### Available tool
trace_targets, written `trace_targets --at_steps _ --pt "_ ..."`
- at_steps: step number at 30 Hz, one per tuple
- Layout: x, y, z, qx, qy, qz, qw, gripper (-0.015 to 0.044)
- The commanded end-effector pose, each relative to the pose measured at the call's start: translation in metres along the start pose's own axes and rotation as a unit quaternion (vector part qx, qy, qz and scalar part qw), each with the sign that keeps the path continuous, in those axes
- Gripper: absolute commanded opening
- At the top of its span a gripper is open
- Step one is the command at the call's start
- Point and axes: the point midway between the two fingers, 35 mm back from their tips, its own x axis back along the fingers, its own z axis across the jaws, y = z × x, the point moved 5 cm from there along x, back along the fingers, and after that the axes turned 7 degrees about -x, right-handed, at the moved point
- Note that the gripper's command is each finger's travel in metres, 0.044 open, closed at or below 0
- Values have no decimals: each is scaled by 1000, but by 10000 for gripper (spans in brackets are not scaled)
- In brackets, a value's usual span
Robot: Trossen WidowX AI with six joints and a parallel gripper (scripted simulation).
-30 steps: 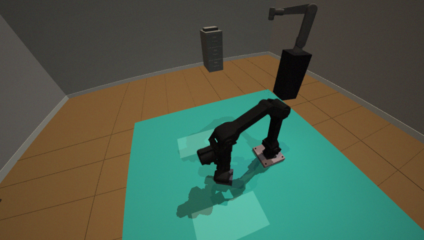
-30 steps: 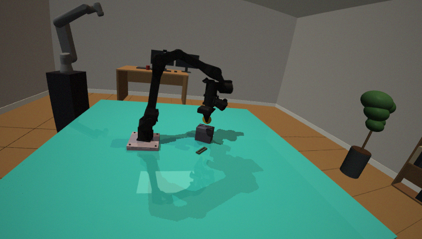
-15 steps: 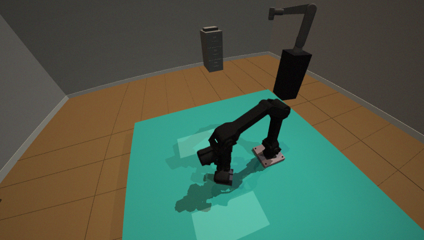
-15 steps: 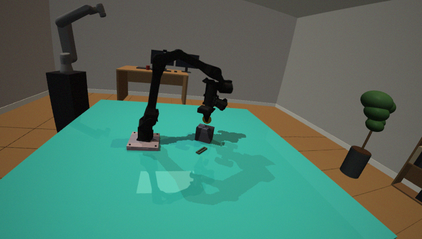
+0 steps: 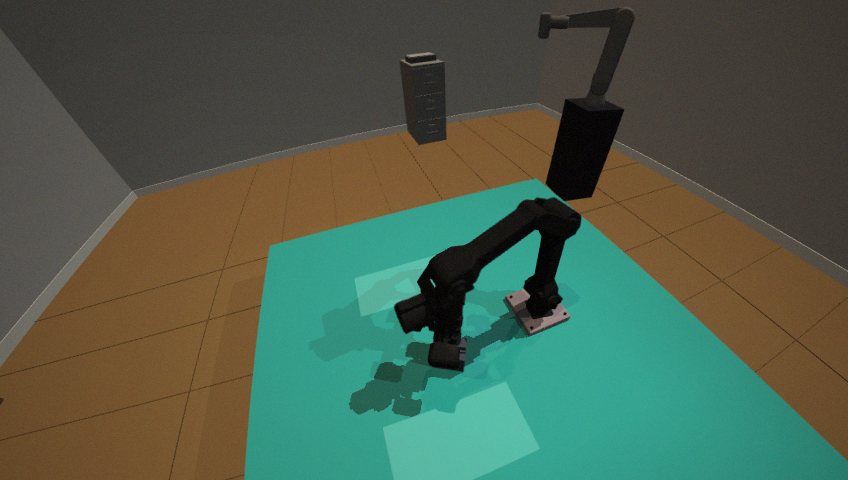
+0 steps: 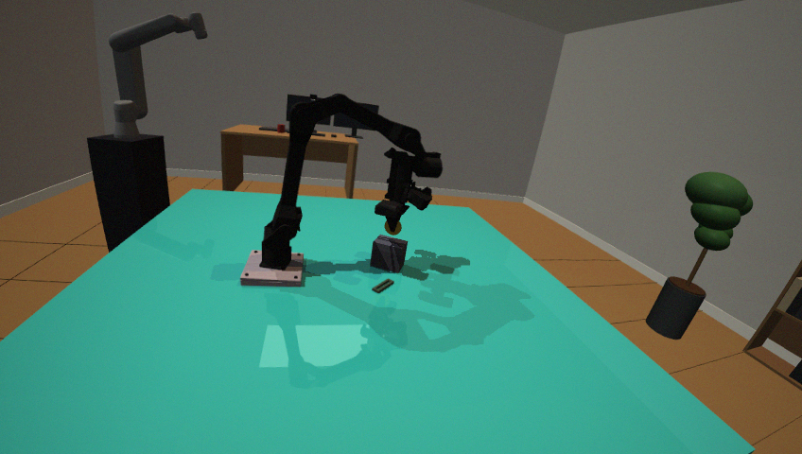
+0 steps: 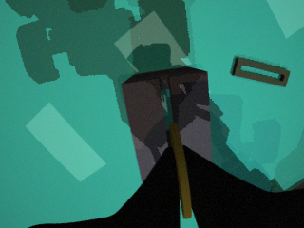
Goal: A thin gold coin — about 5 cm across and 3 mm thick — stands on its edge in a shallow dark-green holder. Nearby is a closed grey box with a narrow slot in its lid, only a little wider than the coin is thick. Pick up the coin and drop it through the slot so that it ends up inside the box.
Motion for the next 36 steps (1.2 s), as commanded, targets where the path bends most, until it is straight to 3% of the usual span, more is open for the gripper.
trace_targets --at_steps 1,36 --pt "0 0 0 1 0 0 1000 0" --pt "-14 -1 0 0 0 0 1000 0"
